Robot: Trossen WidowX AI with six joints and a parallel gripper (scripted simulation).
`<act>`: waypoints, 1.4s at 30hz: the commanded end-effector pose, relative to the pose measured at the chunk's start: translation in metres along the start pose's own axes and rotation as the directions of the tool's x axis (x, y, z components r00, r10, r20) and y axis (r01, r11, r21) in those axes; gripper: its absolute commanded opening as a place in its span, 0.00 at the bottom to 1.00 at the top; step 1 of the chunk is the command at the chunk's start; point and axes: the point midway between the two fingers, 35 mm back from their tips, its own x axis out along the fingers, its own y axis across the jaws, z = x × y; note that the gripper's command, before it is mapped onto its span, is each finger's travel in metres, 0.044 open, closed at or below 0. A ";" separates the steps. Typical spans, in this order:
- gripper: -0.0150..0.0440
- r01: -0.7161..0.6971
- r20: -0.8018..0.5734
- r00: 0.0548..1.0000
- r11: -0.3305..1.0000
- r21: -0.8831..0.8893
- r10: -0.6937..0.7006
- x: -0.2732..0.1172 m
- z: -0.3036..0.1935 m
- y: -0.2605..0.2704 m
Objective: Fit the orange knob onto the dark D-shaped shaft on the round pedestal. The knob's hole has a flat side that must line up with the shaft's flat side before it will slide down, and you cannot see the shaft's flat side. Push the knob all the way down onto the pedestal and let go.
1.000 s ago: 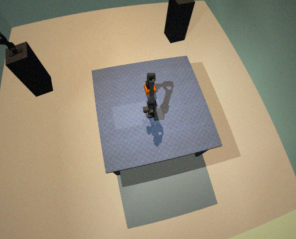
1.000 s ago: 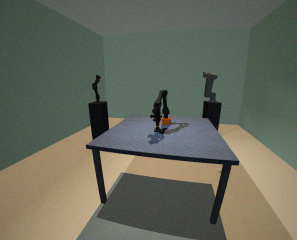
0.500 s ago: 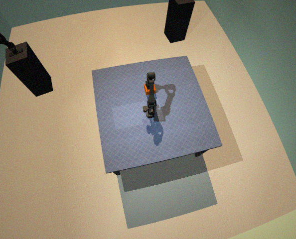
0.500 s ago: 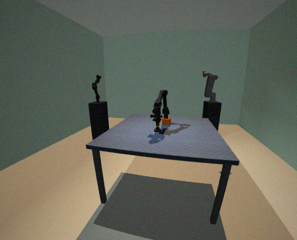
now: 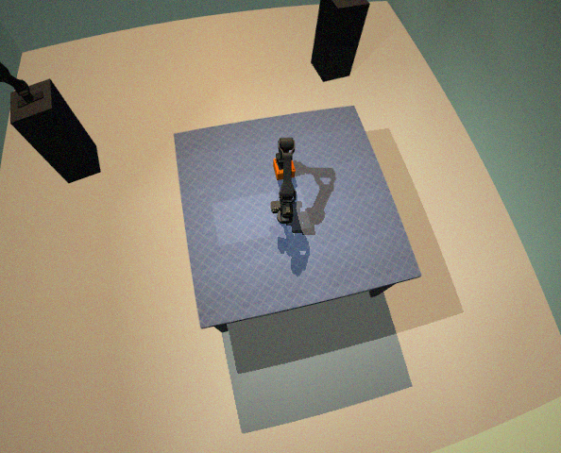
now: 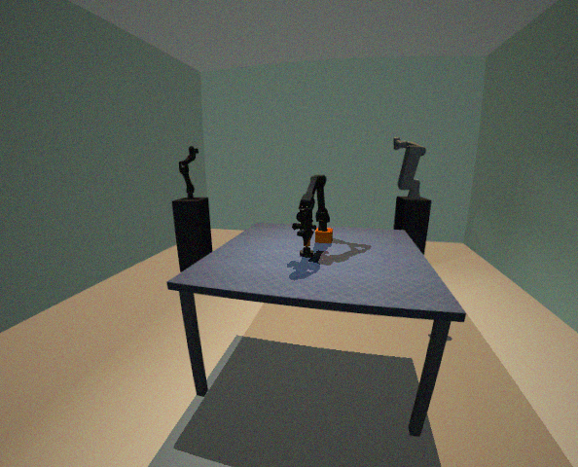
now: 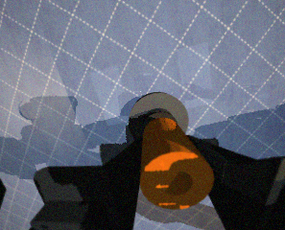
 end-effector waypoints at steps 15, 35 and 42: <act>0.25 -0.003 -0.001 1.000 1.000 0.000 0.003 0.010 -0.001 0.000; 0.39 -0.003 0.001 1.000 1.000 -0.002 0.003 0.015 -0.001 -0.001; 0.70 -0.003 0.001 1.000 1.000 -0.002 0.003 0.015 -0.001 -0.001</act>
